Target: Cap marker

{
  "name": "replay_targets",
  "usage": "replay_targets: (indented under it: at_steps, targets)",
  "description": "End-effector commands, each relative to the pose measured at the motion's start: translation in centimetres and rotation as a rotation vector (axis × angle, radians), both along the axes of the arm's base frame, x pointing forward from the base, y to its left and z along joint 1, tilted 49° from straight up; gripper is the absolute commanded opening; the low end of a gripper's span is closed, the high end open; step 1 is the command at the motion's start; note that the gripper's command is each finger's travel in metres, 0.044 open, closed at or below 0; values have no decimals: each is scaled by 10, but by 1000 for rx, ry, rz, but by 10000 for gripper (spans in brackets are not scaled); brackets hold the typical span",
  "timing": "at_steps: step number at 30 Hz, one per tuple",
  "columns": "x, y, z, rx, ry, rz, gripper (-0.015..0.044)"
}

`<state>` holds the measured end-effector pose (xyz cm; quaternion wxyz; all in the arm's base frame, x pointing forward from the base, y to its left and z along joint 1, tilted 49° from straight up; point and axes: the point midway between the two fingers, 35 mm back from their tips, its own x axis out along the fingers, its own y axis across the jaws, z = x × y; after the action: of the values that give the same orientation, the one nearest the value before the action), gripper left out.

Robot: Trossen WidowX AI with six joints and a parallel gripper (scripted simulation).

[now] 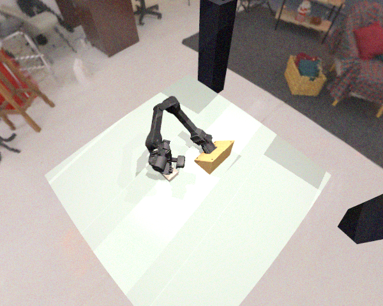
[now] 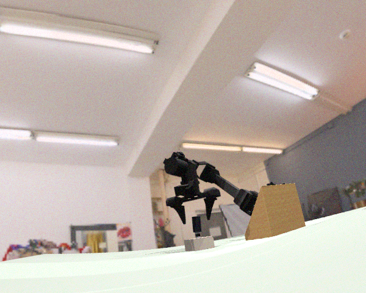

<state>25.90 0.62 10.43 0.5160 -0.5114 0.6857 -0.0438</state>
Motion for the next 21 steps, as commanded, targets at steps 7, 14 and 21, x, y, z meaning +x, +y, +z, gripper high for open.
replay_targets:
  at_steps: [7,14,21]
  targets:
    - [-4,45,37,0,29,63,440]
    - [-4,41,33,28,-275,-222,282]
    - [-4,38,29,46,-510,-444,99]
